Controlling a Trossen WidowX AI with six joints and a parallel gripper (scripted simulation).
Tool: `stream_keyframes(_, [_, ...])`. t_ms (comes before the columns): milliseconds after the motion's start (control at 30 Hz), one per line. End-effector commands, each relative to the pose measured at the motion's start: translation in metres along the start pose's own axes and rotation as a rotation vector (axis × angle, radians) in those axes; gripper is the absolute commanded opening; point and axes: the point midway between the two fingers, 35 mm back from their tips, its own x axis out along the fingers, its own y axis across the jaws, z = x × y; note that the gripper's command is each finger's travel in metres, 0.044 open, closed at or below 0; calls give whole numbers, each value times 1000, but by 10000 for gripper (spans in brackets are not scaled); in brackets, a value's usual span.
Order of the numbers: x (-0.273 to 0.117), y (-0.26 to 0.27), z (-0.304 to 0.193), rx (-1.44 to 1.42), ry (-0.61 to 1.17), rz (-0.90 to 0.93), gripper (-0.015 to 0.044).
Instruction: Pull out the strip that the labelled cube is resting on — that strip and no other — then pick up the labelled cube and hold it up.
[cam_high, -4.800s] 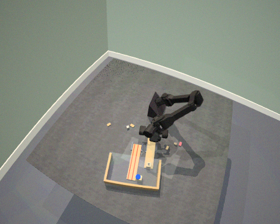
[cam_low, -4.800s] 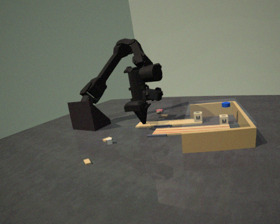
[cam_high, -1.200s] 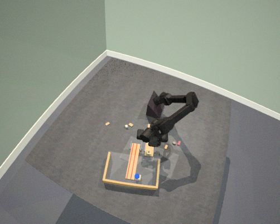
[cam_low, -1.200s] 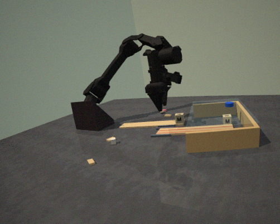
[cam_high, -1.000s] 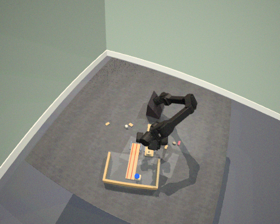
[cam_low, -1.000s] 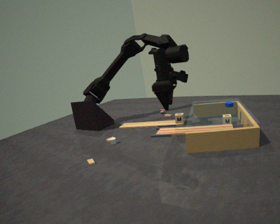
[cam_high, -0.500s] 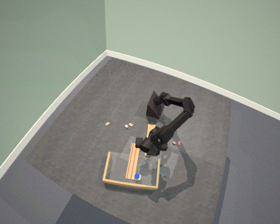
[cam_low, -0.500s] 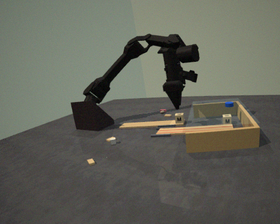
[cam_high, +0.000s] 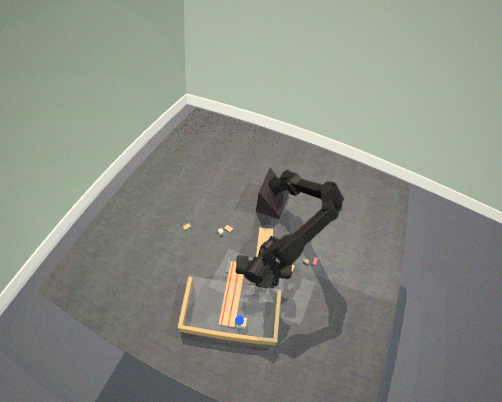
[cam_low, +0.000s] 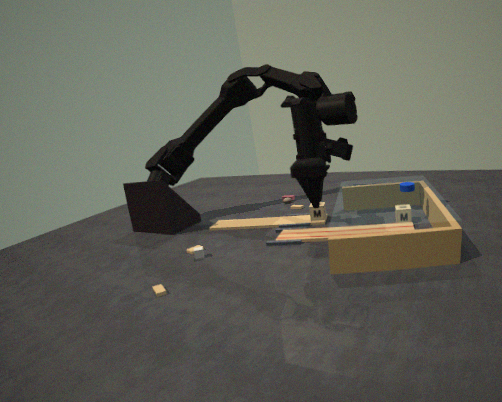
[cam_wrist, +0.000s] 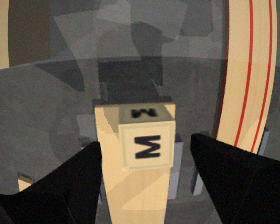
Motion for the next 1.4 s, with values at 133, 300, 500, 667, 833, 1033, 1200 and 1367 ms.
stream_keyframes(133, [13, -1, -1, 7, -1, 4, 250])
stream_keyframes(300, [21, 0, -1, 7, -1, 5, 250])
stream_keyframes(500, [22, 1, -1, 0, 1, 2, 198])
stream_keyframes(667, [22, 1, -1, 0, 1, 2, 145])
stream_keyframes(833, [22, 1, -1, 0, 1, 2, 111])
stream_keyframes(1033, [13, 0, -12, 2, 1, 1, 0])
stream_keyframes(1200, [-4, 1, -35, 6, 2, 1, 0])
stream_keyframes(1367, [-18, 4, -58, 10, 2, 4, 0])
